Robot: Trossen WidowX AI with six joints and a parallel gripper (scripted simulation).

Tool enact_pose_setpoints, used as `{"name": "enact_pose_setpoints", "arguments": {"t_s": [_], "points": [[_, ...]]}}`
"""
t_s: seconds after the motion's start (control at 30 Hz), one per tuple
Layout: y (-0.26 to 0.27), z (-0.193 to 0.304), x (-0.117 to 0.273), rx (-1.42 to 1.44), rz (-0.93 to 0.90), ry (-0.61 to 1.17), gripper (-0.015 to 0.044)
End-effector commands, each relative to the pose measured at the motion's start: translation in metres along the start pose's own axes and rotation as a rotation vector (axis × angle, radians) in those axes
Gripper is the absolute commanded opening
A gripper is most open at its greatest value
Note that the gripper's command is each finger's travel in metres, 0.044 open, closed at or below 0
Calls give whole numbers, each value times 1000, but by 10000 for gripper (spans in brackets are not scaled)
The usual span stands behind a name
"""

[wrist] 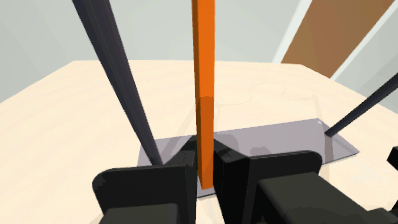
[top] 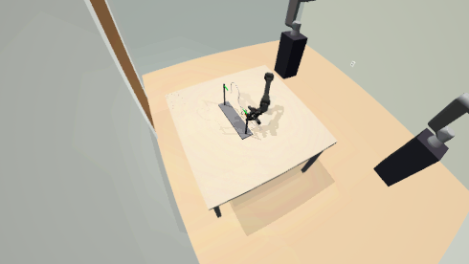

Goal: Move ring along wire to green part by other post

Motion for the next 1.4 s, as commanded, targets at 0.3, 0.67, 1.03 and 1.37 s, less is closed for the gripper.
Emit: {"name": "enact_pose_setpoints", "arguments": {"t_s": [0.3,0.67,1.03,1.37], "points": [[0,0,0,0,0,0,34],[2,2,17,-4,3,9,160],[0,1,49,-5,3,4,160],[0,1,50,-5,3,4,160]]}}
Point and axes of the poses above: the point midway between the two fingers, 35 mm back from their tips, its own x axis back along the fingers, its own y axis across the jaws, z = x × y, the point moved 3 cm from there along x, back along the fingers, and after that the axes turned 6 degrees about -x, right-handed, at the moved point
